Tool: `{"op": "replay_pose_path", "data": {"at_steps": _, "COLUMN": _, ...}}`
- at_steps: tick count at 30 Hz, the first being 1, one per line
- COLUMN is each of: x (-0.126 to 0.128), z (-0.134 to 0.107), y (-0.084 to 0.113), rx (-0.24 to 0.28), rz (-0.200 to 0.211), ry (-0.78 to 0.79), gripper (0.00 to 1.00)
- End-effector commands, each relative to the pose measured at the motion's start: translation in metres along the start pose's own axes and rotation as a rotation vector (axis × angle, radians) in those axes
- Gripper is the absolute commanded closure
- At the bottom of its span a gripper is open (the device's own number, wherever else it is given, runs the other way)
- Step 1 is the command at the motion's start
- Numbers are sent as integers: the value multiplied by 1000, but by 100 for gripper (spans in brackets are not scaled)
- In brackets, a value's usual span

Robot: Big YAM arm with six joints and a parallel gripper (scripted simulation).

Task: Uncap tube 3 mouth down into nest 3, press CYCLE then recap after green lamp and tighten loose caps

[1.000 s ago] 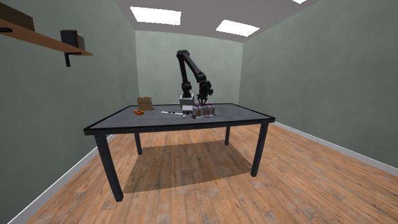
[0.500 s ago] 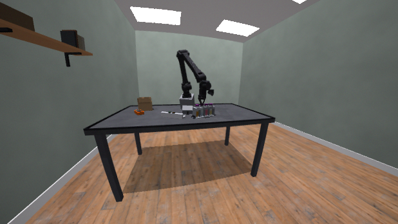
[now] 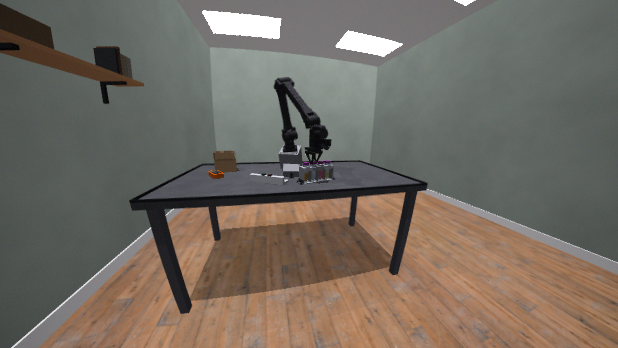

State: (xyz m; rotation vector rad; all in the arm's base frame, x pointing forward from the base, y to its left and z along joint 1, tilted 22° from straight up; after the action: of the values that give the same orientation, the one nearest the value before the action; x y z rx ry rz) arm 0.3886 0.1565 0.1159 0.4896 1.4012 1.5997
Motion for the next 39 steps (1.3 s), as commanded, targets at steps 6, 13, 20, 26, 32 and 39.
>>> {"op": "replay_pose_path", "data": {"at_steps": 6, "x": -7, "z": -3, "y": -6, "rx": 5, "rz": -16, "ry": -457, "gripper": 51}}
{"op": "replay_pose_path", "data": {"at_steps": 13, "x": -7, "z": -3, "y": -6, "rx": 1, "rz": -14, "ry": -751, "gripper": 51}}
{"op": "replay_pose_path", "data": {"at_steps": 20, "x": -7, "z": -2, "y": -5, "rx": -5, "rz": -15, "ry": -1042, "gripper": 51}}
{"op": "replay_pose_path", "data": {"at_steps": 26, "x": -8, "z": -2, "y": -4, "rx": -11, "rz": -11, "ry": -1271, "gripper": 51}}
{"op": "replay_pose_path", "data": {"at_steps": 32, "x": -8, "z": -2, "y": -3, "rx": -16, "rz": -9, "ry": -1544, "gripper": 51}}
{"op": "replay_pose_path", "data": {"at_steps": 39, "x": -7, "z": -1, "y": -1, "rx": -20, "rz": -2, "ry": -1854, "gripper": 51}}
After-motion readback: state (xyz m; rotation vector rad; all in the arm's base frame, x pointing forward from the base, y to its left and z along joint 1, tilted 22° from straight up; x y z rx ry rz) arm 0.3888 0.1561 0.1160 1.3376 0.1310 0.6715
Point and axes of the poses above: the point where the finger pads meet when closed, its own y axis back along the fingers, its own x axis across the jaws, z = x × y, the point moved 1 cm from there along y, back along the fingers, and after that the axes turned 12 degrees about -y, right-handed, at the moved point
